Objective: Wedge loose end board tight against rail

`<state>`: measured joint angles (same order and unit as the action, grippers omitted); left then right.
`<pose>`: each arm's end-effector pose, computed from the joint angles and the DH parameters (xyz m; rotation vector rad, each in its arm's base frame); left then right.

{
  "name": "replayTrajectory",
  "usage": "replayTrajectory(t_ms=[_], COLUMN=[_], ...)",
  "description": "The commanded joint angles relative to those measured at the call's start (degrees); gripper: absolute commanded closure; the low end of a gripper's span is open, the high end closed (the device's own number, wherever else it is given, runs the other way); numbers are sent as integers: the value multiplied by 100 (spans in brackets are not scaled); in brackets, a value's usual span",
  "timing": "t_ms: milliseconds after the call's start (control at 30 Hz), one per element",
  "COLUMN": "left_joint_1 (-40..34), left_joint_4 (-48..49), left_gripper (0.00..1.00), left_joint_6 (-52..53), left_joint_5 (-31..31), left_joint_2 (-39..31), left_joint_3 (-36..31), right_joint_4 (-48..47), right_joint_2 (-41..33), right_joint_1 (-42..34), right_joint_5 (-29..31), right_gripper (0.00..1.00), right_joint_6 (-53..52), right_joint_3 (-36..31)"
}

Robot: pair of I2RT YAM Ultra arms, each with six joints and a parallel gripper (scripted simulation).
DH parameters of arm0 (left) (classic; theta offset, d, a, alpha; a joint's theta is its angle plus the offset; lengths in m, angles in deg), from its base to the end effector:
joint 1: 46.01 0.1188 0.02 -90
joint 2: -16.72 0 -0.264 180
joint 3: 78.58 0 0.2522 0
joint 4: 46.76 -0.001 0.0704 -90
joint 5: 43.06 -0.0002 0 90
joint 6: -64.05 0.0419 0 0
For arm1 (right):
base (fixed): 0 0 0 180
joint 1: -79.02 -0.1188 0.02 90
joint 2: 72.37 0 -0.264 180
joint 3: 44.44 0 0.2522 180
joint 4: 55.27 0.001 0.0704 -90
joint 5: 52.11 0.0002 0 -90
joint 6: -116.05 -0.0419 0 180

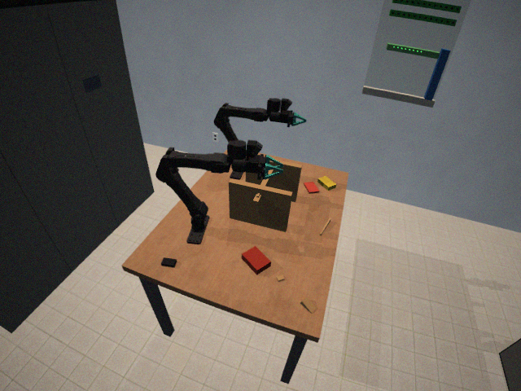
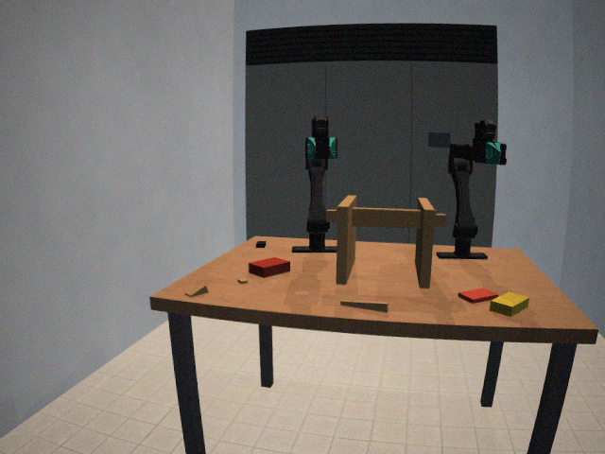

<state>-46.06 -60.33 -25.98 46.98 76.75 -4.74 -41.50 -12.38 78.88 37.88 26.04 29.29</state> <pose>0.2453 0.0008 0.4080 -0.0003 1.5666 -0.0006 0.2452 0.0016 0.4071 -0.0019 1.5713 0.0022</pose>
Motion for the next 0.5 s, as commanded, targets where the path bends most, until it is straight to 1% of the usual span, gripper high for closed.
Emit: replayTrajectory(t_ms=[0, 467], left_joint_1=[3, -2], left_joint_4=[139, 118], left_gripper=[100, 100], left_joint_6=[35, 32], left_joint_5=[4, -20], left_joint_2=[-176, -198], left_joint_3=[246, 241], right_joint_4=[-9, -11], right_joint_2=[-1, 6], right_joint_1=[71, 19], right_joint_5=[26, 1], right_gripper=[55, 55], right_joint_6=[29, 28], right_joint_3=[234, 238])
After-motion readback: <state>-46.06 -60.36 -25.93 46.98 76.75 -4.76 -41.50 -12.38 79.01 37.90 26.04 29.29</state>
